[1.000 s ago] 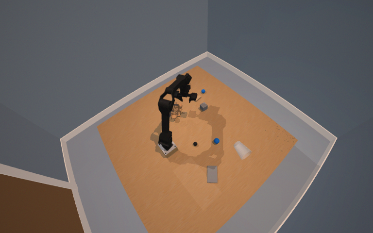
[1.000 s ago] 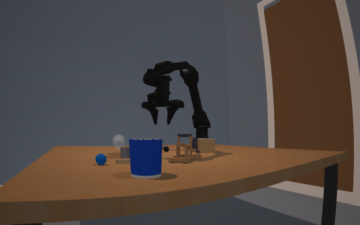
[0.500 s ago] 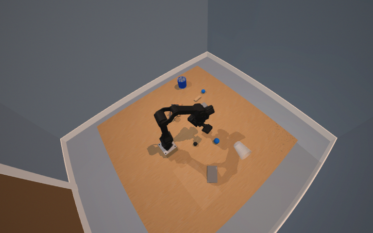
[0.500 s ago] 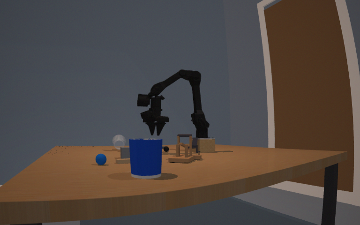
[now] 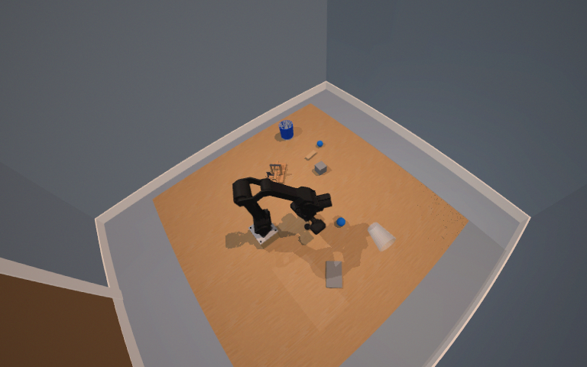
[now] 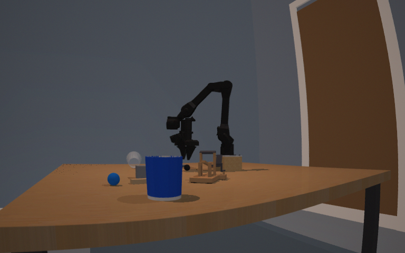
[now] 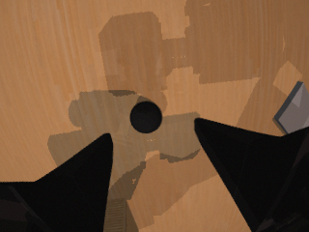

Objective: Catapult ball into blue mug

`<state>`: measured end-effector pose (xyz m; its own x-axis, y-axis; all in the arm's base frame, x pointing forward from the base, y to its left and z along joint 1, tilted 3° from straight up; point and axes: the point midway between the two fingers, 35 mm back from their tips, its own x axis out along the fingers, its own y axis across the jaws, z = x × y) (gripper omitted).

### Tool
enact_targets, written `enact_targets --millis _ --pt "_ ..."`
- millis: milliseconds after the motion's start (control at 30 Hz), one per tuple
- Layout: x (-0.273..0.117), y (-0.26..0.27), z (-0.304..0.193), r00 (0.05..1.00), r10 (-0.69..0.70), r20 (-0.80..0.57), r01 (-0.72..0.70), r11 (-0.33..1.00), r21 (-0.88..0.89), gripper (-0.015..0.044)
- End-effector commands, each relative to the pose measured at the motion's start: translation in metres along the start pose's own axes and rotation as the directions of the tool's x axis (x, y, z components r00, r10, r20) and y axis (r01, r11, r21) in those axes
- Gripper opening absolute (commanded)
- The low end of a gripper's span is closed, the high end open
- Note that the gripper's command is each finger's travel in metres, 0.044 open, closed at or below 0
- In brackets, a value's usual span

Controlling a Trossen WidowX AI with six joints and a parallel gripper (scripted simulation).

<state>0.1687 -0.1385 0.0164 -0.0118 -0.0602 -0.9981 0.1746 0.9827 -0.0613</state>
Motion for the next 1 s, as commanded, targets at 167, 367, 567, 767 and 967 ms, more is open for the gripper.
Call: enact_targets --millis 167,367,567,767,967 --pt "0.013 0.002 -0.005 1.000 0.007 -0.014 -0.007 1.000 -0.001 0.0300" --pt "0.023 0.002 -0.004 1.000 0.007 -0.015 -0.007 1.000 -0.001 0.0300" --pt "0.033 0.002 -0.004 1.000 0.007 -0.015 -0.007 1.000 -0.001 0.0300" --pt "0.042 0.002 -0.005 1.000 0.007 -0.015 -0.007 1.000 -0.001 0.0300" --pt "0.049 0.003 -0.006 1.000 0.007 -0.015 -0.007 1.000 -0.001 0.0300"
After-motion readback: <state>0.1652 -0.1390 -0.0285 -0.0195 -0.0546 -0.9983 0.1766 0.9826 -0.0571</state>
